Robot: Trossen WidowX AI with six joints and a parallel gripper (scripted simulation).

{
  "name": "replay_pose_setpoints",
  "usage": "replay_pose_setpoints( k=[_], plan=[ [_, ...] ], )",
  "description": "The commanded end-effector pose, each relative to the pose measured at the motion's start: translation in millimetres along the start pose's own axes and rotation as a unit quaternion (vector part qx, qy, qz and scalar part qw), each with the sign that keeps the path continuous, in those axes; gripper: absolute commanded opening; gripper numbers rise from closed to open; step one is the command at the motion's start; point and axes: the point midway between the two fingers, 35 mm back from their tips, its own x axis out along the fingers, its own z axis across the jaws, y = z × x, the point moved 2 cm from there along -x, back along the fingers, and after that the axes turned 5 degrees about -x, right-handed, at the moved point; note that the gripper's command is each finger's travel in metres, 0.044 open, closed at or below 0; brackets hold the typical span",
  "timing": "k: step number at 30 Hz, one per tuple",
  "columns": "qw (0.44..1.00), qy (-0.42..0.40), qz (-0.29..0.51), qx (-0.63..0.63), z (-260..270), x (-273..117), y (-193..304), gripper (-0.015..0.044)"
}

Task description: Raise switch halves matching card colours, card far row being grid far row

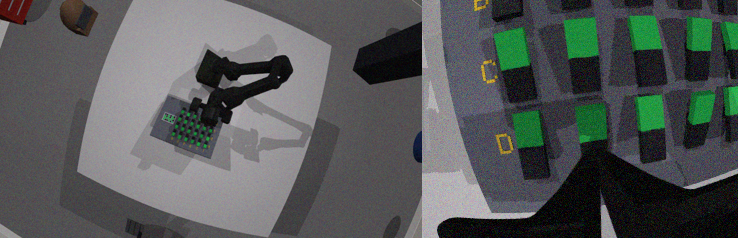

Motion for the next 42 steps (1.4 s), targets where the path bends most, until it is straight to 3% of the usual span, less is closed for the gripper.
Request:
replay_pose_setpoints(
  k=[1,7,13,26,31,35,42],
  plan=[
    [1.000,0.004,0.003,-0.001,-3,-14,-2,0.0000],
    [1.000,0.001,0.013,0.001,-1,-63,-3,0.0000],
    [1.000,0.002,0.014,0.001,-6,-64,-5,0.0000],
    [1.000,0.005,0.013,-0.001,-126,-64,-11,0.0000],
    [1.000,0.005,0.013,-0.001,-128,-62,-10,0.0000],
    [1.000,0.003,0.024,-0.002,-128,-31,-11,0.0000],
    [1.000,0.003,0.025,-0.002,-128,-28,-11,0.0000]
  ],
)
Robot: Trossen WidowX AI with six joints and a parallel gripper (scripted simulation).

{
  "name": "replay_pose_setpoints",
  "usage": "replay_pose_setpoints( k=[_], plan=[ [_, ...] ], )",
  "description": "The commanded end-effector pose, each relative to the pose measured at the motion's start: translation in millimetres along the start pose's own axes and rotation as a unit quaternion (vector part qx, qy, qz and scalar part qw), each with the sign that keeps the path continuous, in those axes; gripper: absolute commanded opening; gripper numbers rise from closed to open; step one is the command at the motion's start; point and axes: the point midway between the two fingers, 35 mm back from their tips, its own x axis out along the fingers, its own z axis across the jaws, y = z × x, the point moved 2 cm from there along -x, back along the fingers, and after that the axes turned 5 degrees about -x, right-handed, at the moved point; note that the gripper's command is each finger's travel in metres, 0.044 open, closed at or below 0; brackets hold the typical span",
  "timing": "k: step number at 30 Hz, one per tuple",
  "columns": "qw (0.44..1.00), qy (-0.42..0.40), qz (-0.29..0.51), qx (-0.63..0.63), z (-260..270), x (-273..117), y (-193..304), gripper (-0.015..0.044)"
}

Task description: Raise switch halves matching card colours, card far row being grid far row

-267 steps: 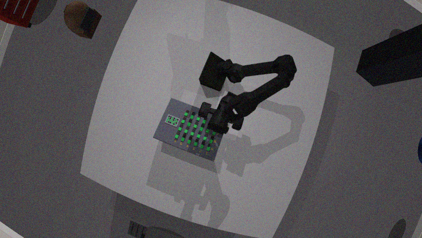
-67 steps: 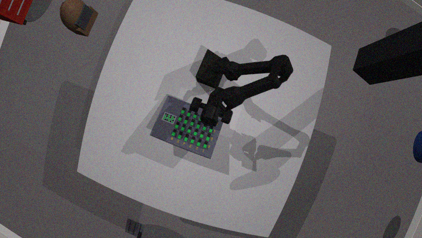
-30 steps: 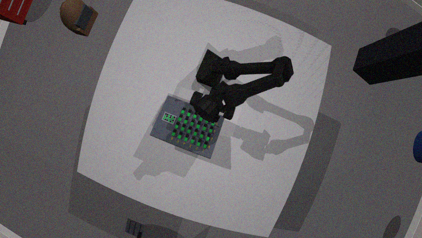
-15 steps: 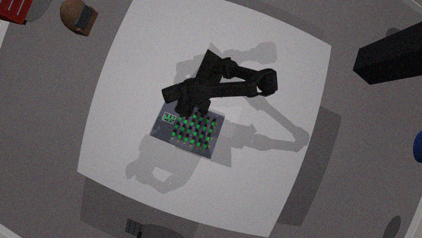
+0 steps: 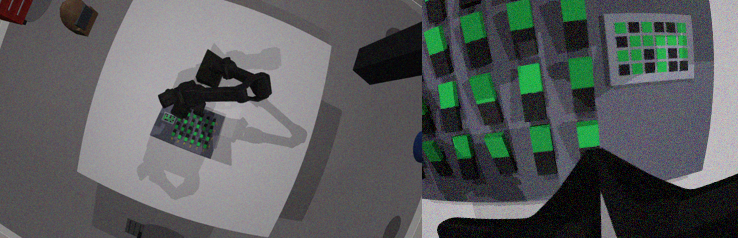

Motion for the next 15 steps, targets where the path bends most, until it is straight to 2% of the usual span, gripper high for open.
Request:
replay_pose_setpoints(
  k=[1,15],
  plan=[
    [1.000,-0.003,0.002,0.003,0,8,1,0.0000],
    [1.000,-0.004,0.001,0.003,0,25,0,0.0000]
  ],
)
